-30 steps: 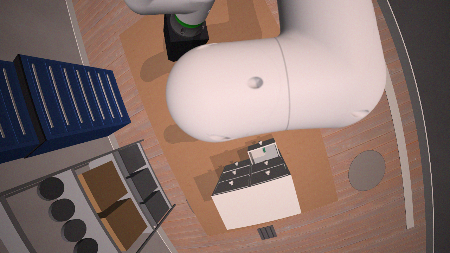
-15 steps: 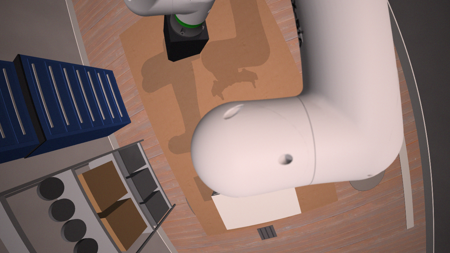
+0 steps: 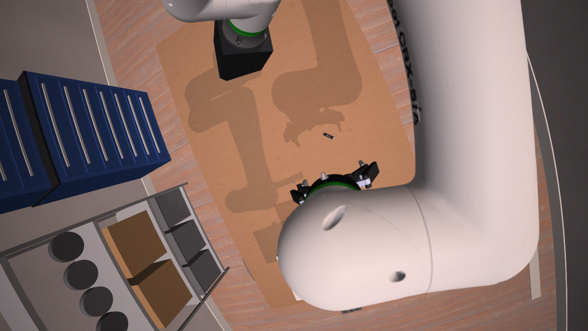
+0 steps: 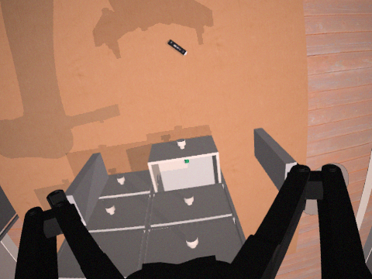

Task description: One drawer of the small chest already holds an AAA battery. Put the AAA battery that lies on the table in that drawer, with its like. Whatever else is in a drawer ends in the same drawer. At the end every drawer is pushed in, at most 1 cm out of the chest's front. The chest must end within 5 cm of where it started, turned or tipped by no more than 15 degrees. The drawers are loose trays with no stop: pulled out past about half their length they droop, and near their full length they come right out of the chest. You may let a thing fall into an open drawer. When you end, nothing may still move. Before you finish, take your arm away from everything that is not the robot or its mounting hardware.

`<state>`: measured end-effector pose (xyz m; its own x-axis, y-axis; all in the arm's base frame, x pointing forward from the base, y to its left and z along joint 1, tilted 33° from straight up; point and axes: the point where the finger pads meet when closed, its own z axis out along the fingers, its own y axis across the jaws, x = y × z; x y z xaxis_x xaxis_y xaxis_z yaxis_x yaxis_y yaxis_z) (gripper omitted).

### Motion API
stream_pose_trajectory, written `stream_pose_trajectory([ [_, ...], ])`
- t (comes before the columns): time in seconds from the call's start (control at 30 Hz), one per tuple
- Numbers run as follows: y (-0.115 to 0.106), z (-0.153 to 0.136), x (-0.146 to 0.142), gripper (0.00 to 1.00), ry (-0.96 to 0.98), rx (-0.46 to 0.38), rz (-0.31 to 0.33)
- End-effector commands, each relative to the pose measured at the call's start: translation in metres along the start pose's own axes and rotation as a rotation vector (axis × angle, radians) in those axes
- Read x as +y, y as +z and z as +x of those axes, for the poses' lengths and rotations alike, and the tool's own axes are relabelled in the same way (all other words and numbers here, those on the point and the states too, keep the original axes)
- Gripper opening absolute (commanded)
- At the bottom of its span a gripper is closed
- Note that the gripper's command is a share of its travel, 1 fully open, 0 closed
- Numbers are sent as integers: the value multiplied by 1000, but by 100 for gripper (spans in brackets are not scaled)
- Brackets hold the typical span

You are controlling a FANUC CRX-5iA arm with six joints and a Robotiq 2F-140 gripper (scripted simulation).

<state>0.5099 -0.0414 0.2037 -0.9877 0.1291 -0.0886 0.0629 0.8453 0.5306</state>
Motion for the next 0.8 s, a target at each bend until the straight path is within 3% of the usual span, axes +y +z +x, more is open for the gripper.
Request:
stream_pose_trajectory([
  [0.0, 1, -1, 0, 100, -2, 1, 0],
  [0.3, 6, -6, 1, 100, -128, -19, -7],
  [0.77, 35, -31, 10, 100, -727, -120, 0],
])
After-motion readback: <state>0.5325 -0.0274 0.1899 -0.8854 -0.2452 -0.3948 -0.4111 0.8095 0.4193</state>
